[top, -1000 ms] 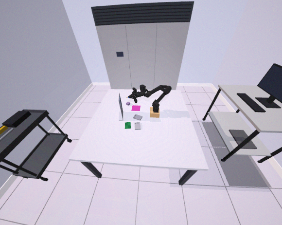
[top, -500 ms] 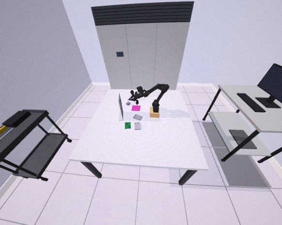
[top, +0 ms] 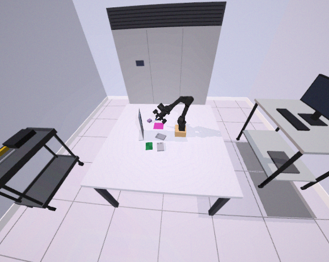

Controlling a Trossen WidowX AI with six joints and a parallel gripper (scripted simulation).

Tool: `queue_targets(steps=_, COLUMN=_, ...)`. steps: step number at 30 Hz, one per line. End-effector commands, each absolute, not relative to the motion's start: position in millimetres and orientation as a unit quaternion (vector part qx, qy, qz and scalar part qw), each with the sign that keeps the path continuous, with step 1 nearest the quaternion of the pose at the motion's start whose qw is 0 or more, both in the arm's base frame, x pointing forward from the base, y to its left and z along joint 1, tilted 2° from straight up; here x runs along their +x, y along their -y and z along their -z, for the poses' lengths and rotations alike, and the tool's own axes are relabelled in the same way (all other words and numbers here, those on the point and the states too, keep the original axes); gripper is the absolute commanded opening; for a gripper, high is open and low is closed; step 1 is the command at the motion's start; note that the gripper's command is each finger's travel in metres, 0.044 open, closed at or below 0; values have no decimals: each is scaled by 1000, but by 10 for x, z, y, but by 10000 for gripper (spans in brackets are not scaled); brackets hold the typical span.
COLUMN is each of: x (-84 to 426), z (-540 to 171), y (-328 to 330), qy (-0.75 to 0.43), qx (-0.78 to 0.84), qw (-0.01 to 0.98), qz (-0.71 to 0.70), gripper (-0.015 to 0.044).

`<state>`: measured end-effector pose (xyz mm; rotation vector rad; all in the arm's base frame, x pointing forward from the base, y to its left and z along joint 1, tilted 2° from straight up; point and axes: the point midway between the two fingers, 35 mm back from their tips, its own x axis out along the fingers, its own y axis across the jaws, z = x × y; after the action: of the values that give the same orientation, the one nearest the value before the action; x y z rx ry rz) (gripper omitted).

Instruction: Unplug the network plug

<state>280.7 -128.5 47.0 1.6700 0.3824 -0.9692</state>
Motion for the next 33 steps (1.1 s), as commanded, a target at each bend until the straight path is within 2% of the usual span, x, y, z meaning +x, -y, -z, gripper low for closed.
queue_targets(steps=1, x=2631, z=-289, y=1380, qy=-170, qx=680, qw=531, qz=476, gripper=0)
queue_targets(steps=33, x=2640, z=-11, y=1398, qy=-171, qx=679, qw=530, qz=478, gripper=0)
